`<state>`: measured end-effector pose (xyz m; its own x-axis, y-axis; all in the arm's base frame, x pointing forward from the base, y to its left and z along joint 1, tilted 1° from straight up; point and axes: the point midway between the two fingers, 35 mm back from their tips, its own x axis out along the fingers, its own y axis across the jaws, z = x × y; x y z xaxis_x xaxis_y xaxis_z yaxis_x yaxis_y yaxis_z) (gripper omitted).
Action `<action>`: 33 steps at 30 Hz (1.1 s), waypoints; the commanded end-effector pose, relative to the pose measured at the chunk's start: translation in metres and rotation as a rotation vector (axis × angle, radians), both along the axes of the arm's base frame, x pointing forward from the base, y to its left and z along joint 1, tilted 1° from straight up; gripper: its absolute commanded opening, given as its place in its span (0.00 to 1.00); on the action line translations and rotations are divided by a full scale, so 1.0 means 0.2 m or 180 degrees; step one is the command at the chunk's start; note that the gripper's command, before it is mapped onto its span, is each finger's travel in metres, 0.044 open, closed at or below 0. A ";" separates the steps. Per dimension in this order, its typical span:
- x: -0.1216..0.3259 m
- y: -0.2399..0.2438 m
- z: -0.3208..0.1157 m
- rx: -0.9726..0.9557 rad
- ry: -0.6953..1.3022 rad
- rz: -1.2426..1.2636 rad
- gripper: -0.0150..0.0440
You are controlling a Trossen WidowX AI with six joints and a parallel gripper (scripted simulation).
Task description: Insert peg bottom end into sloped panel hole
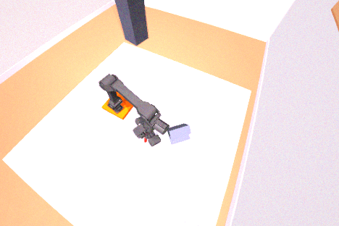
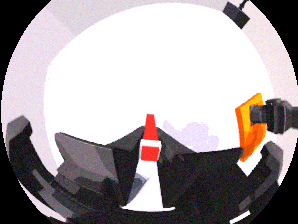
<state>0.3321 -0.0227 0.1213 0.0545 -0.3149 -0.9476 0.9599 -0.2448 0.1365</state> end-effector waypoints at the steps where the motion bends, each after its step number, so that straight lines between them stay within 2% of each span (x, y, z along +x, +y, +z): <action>1: 0.01 0.02 -0.01 -0.0063 0.0012 0.0100 0.25; 33: 0.05 0.21 -0.02 -0.0485 0.0005 0.0755 0.25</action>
<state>0.3419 0.0155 0.1182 0.1336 -0.4212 -0.8971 0.9878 -0.0164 0.1548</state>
